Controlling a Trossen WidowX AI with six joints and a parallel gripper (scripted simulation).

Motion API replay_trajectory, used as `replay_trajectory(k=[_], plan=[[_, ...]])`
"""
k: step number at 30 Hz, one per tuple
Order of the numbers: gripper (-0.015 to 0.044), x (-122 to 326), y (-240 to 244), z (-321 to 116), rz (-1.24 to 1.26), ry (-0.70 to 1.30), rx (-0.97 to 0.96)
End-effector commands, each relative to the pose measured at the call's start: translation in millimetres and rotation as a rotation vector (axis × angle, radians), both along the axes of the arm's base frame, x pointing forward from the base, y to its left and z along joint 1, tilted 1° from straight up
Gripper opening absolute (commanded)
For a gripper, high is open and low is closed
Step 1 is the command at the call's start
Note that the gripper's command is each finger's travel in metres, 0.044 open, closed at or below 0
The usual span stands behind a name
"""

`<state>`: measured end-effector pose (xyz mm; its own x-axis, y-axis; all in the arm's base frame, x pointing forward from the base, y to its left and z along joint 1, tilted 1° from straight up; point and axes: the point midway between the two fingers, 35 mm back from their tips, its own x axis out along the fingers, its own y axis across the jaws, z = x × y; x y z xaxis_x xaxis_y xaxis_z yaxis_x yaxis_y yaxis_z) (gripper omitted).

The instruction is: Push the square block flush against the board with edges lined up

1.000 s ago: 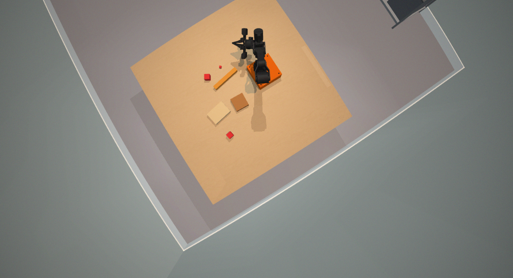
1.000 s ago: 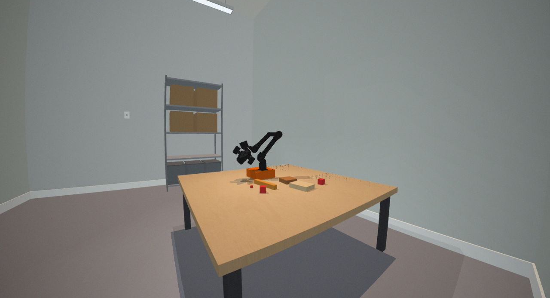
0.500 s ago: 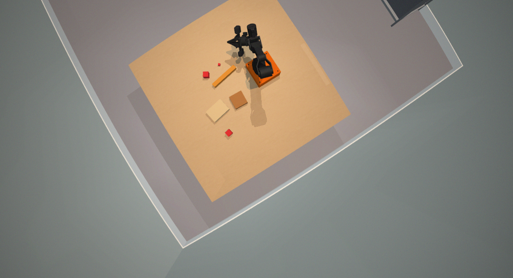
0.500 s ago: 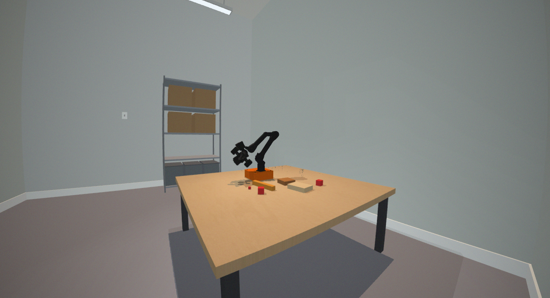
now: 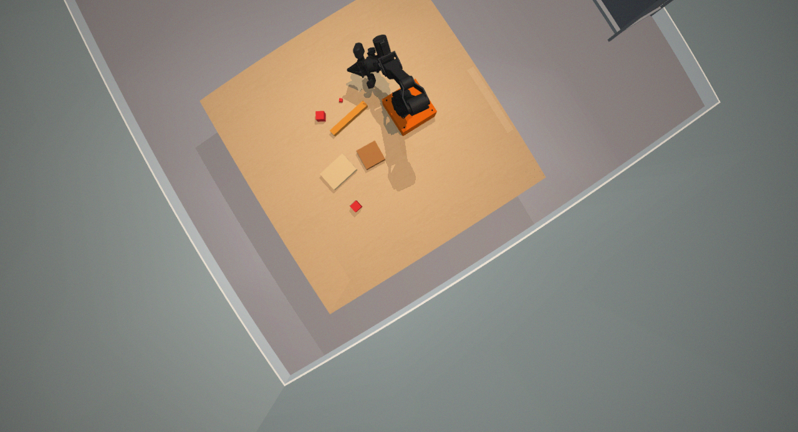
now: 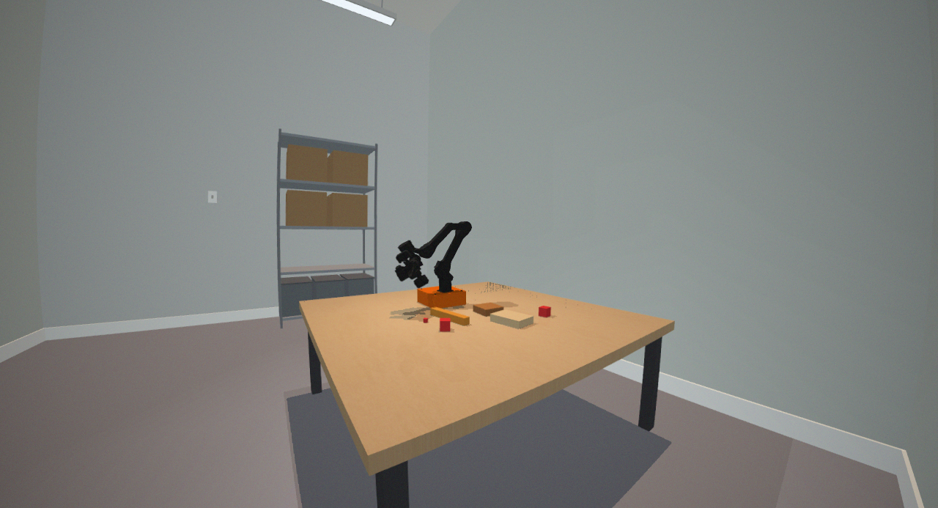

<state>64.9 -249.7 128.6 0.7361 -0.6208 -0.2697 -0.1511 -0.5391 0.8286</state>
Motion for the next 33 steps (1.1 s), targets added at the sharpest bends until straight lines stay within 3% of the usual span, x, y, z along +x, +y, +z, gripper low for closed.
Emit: replay_trajectory(k=[1, 33], plan=[[0.0000, 7, -3, -2, 0.038, 0.052, -0.022], [0.0000, 84, 2, -28, 0.511, 0.532, -0.307]])
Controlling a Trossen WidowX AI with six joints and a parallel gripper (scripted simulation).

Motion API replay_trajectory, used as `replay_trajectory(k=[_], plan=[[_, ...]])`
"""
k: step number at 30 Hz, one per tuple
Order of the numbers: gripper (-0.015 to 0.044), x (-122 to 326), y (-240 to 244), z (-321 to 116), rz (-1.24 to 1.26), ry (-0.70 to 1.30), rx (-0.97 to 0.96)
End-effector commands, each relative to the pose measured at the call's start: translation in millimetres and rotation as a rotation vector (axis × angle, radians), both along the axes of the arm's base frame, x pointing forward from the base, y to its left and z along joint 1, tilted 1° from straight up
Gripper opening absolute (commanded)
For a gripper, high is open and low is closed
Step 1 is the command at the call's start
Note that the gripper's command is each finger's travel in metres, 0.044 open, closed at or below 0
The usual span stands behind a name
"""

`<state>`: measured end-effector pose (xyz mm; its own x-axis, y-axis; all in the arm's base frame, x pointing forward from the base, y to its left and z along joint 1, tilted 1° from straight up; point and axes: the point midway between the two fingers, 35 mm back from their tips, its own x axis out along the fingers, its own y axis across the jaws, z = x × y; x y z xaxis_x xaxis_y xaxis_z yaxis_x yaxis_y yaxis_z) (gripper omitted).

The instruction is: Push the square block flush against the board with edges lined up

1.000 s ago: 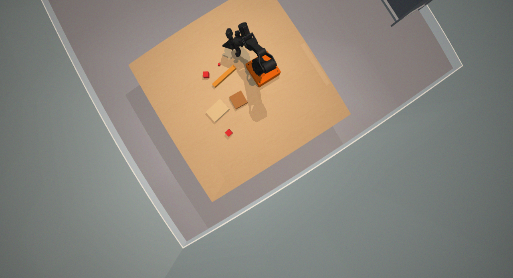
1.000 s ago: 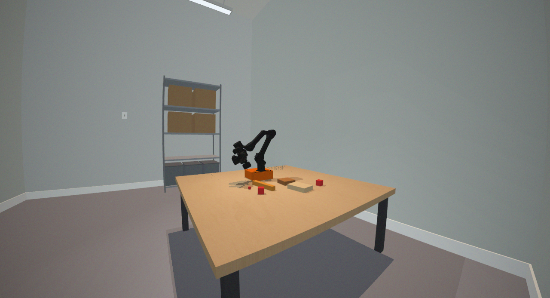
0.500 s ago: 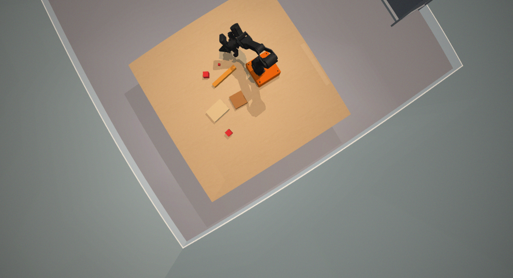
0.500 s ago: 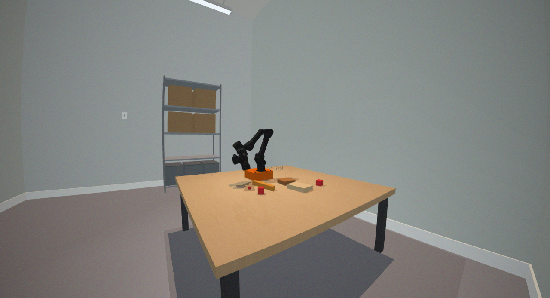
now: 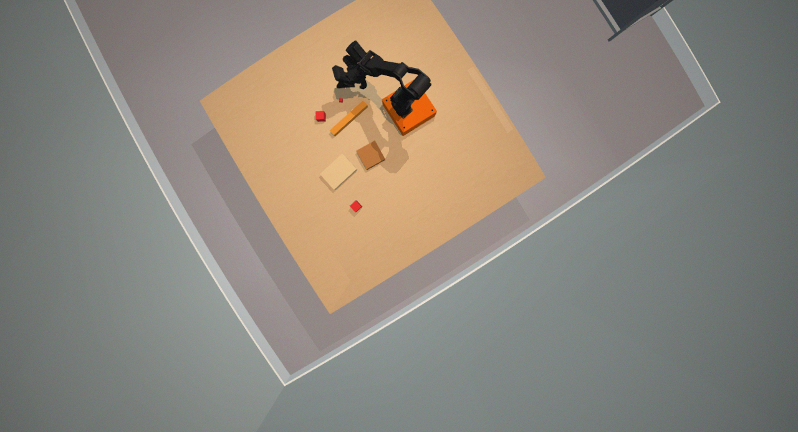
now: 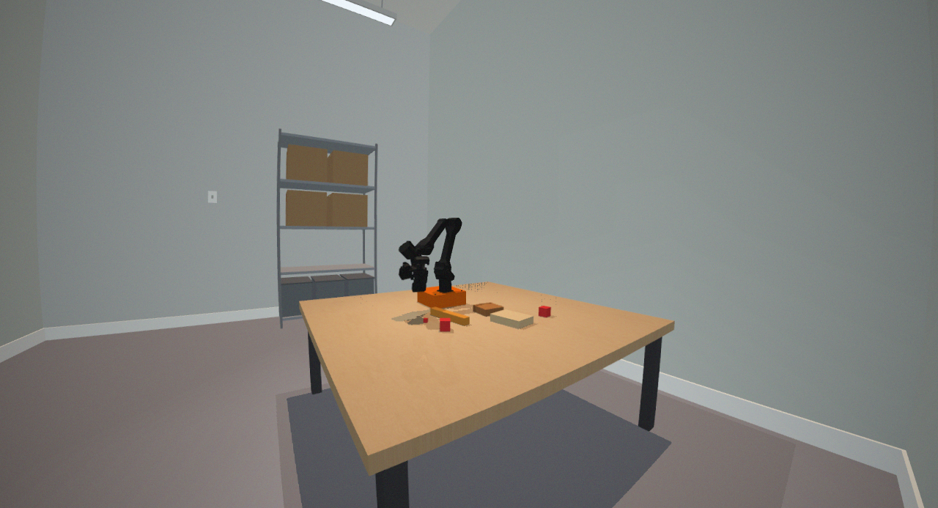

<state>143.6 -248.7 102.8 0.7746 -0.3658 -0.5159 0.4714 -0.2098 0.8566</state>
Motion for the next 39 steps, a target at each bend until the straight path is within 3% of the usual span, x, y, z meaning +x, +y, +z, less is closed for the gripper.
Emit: replay_trajectory(k=[1, 39], plan=[[0.0000, 8, 1, -3, 0.060, 0.050, -0.031], [0.0000, 92, 58, -36, 0.884, 0.512, -0.461]])
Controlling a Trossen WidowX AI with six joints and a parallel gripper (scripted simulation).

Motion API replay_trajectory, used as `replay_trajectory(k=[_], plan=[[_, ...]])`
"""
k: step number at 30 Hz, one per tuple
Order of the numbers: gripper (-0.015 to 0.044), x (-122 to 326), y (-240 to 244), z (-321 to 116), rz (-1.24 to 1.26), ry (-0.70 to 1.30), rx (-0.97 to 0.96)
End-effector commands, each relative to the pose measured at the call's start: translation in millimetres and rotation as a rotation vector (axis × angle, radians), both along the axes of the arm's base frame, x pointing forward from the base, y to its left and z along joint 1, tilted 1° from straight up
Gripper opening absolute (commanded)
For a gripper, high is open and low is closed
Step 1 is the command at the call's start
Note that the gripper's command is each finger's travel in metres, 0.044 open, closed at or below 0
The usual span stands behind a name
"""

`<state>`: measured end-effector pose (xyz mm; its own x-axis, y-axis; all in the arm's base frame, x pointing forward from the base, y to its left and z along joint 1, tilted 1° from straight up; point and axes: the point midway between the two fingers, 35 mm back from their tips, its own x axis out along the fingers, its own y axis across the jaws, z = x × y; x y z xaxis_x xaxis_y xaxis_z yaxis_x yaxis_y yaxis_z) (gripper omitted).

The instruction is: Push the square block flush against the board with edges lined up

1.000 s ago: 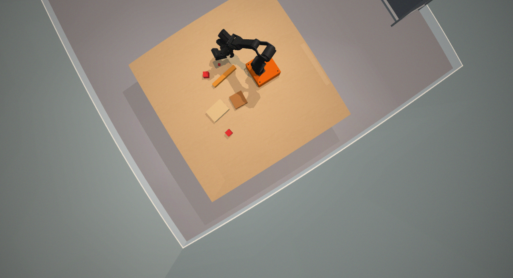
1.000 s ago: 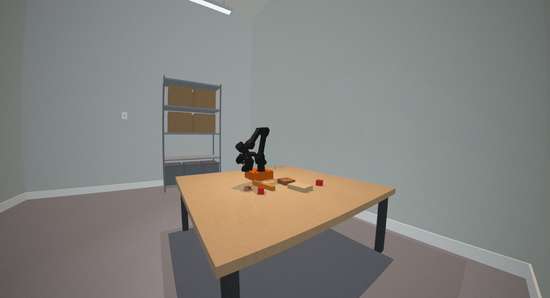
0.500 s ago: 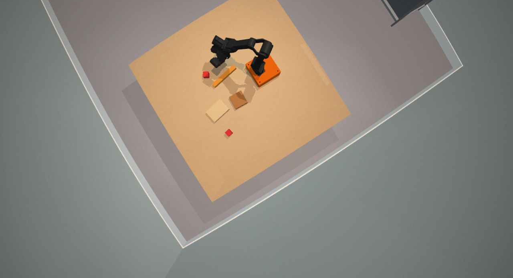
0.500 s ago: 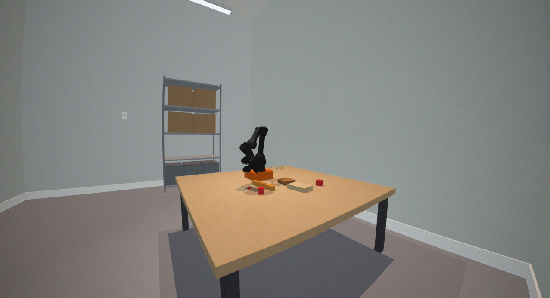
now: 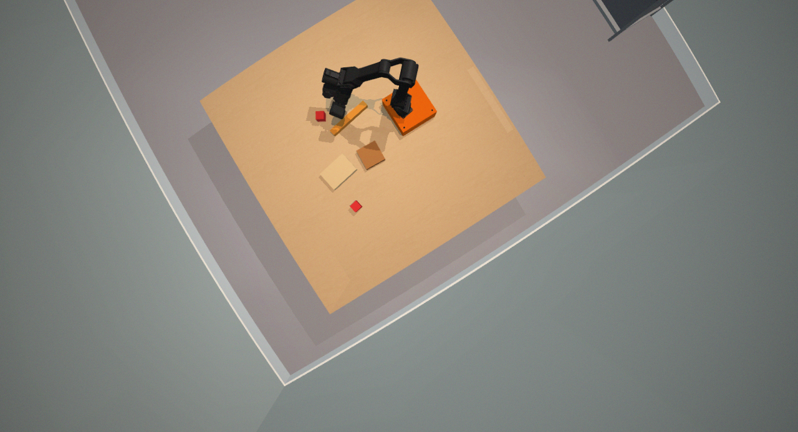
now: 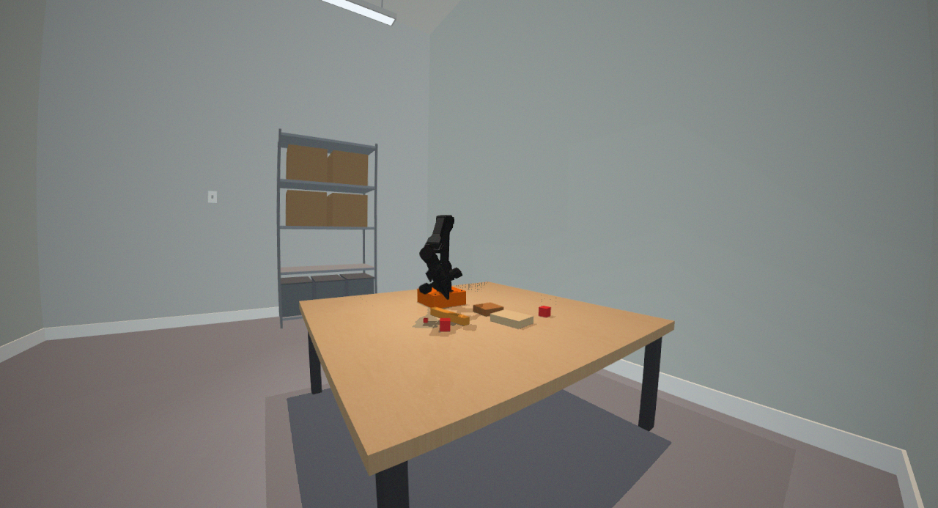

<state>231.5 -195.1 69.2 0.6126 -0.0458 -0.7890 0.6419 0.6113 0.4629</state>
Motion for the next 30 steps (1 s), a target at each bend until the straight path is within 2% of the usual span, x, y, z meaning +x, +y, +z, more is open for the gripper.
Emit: replay_trajectory(k=[1, 30], plan=[[0.0000, 6, 6, -3, 0.086, 0.040, -0.037], [0.0000, 48, 74, -23, 0.901, 0.305, -0.355]])
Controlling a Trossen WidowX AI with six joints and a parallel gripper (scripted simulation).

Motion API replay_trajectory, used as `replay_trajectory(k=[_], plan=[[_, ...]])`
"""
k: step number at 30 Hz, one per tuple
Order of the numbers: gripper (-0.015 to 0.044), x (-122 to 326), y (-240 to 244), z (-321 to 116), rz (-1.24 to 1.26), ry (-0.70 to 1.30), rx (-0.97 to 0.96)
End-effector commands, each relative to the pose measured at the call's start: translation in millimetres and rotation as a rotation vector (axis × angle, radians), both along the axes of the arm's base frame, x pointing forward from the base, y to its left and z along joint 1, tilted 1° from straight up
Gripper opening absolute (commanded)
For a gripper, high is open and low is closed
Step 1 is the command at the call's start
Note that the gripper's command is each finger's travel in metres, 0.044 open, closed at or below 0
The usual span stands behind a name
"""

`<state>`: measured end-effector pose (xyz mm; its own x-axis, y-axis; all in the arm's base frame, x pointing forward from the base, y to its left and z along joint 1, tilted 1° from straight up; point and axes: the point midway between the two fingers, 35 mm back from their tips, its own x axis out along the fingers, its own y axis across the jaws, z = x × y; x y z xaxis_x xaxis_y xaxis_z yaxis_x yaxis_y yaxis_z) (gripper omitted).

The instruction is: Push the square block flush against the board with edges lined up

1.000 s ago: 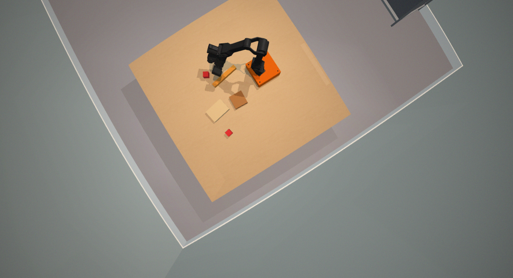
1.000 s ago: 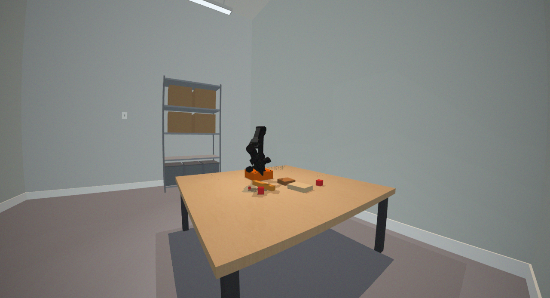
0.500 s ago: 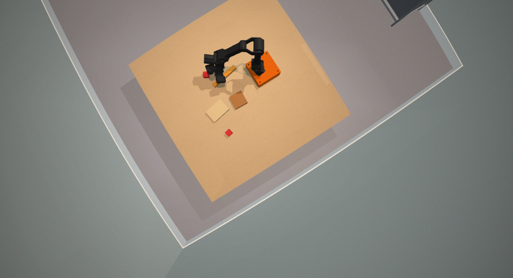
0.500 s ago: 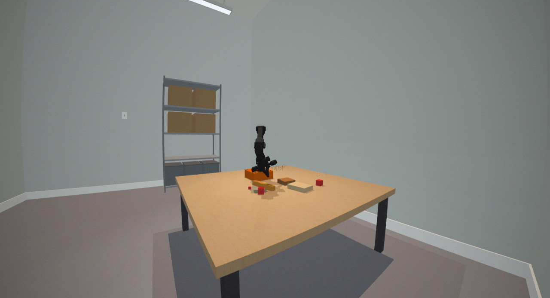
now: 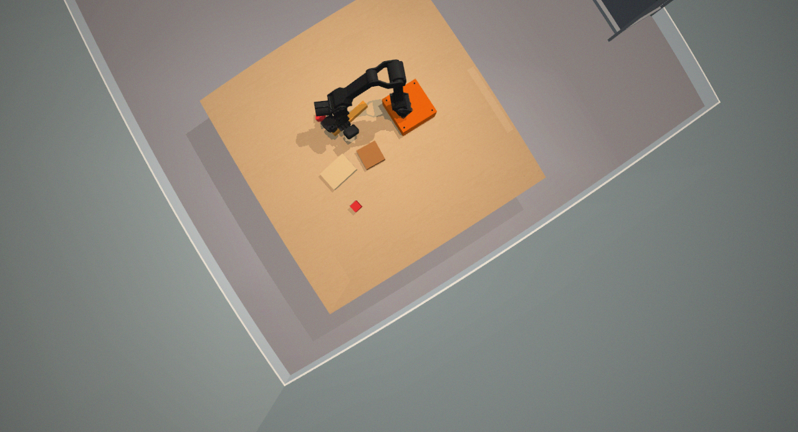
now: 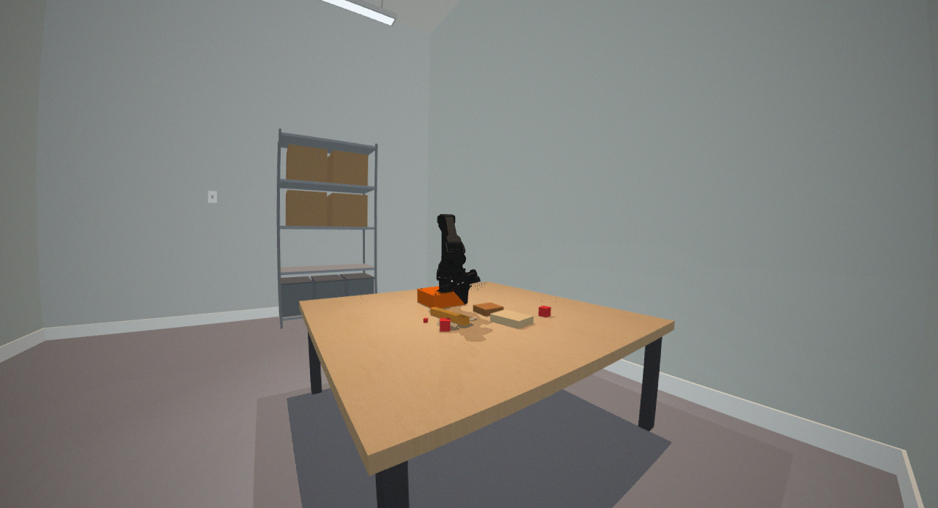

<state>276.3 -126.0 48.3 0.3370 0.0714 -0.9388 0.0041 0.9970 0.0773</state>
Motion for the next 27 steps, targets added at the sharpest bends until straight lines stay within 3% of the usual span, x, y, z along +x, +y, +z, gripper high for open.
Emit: replay_trajectory(k=[1, 27], plan=[[0.0000, 4, 8, -3, 0.101, 0.032, -0.034], [0.0000, 20, 74, -11, 0.898, 0.235, -0.259]])
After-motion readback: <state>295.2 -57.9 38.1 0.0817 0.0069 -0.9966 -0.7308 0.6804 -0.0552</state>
